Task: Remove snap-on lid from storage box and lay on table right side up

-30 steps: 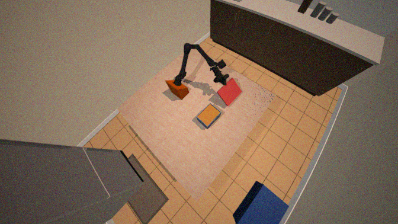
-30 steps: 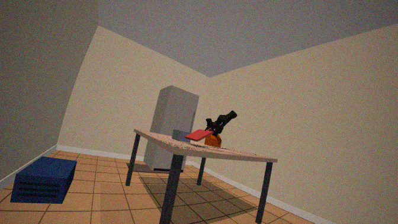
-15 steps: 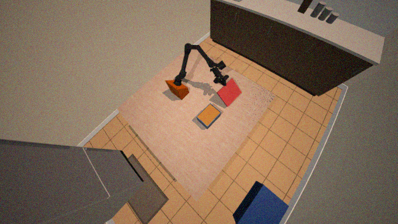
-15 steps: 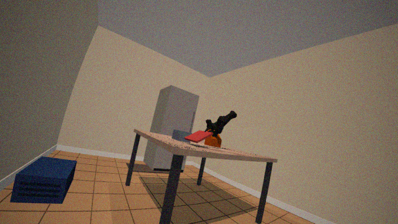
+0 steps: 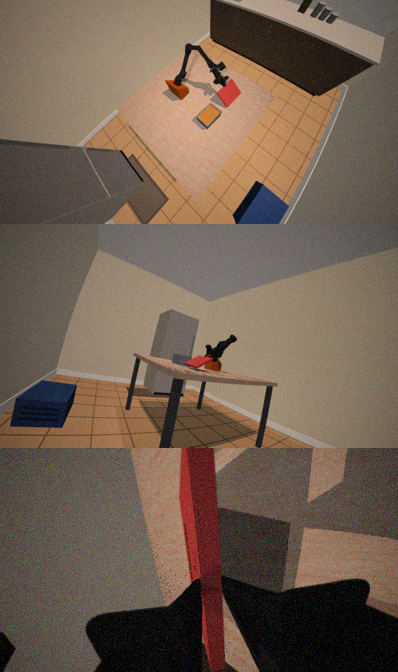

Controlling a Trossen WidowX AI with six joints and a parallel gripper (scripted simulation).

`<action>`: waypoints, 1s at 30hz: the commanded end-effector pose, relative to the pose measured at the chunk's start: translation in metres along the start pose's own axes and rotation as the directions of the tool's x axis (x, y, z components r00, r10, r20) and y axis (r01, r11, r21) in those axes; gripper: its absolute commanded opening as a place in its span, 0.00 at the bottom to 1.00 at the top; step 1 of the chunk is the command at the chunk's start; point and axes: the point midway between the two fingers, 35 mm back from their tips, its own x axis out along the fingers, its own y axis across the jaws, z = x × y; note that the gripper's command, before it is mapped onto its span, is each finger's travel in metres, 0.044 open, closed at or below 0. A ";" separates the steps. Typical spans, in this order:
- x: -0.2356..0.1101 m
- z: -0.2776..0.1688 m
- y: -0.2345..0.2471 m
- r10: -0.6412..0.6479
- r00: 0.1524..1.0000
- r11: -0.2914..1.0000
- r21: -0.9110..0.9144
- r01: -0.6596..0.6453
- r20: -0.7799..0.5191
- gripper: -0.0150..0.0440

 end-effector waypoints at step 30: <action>0.018 0.001 -0.017 0.013 1.000 1.000 0.008 -0.013 0.005 0.25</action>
